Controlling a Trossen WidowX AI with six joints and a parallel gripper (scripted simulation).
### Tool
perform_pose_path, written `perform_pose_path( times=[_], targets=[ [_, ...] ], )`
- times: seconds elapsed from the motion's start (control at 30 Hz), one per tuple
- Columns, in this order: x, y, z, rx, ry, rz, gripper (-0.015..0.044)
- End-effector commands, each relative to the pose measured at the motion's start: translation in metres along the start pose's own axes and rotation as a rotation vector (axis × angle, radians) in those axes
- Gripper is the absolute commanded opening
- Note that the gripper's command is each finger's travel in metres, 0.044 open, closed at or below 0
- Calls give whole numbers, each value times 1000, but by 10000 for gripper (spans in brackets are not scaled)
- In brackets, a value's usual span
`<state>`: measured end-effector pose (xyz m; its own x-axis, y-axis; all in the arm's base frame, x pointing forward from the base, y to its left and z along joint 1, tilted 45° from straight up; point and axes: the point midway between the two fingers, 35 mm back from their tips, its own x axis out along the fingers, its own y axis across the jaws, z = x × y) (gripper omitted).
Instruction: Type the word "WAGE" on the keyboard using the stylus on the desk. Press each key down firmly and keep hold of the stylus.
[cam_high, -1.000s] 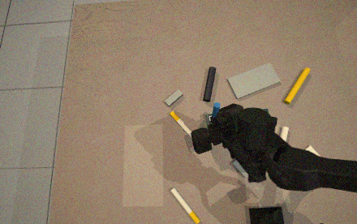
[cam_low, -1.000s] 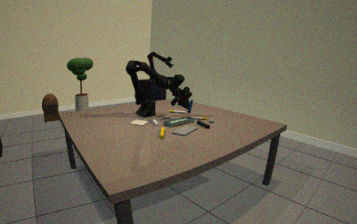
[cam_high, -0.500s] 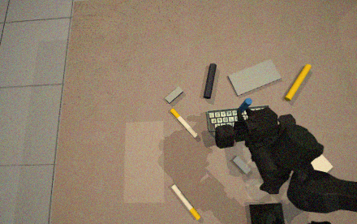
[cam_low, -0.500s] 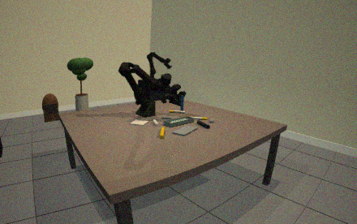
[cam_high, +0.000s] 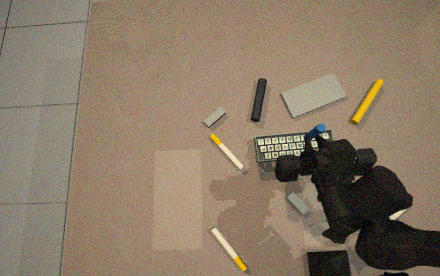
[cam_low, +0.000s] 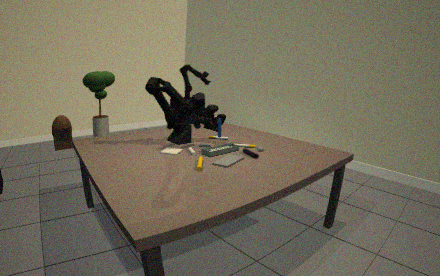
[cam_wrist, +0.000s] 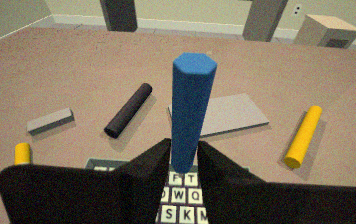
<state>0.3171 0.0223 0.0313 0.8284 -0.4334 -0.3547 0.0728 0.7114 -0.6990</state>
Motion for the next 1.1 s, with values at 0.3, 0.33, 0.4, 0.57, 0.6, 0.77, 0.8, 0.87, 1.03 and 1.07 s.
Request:
perform_pose_path(
  times=[0.3, 0.33, 0.4, 0.57, 0.6, 0.77, 0.8, 0.87, 1.03, 1.07],
  targets=[
    [9, 0, -24, -15, 10, 2, 53],
    [9, 0, -25, -15, 10, 2, 79],
    [10, 0, -26, -15, 11, 2, 81],
    [12, 0, -29, -15, 11, 2, 81],
    [12, 0, -28, -15, 11, 2, 81],
    [12, 0, -29, -15, 11, 2, 81],
    [12, 0, -30, -15, 11, 2, 81],
    [13, 0, -30, -15, 11, 2, 81],
    [13, 0, -32, -15, 11, 2, 81],
    [14, 0, -32, -15, 11, 2, 81]
  ],
)
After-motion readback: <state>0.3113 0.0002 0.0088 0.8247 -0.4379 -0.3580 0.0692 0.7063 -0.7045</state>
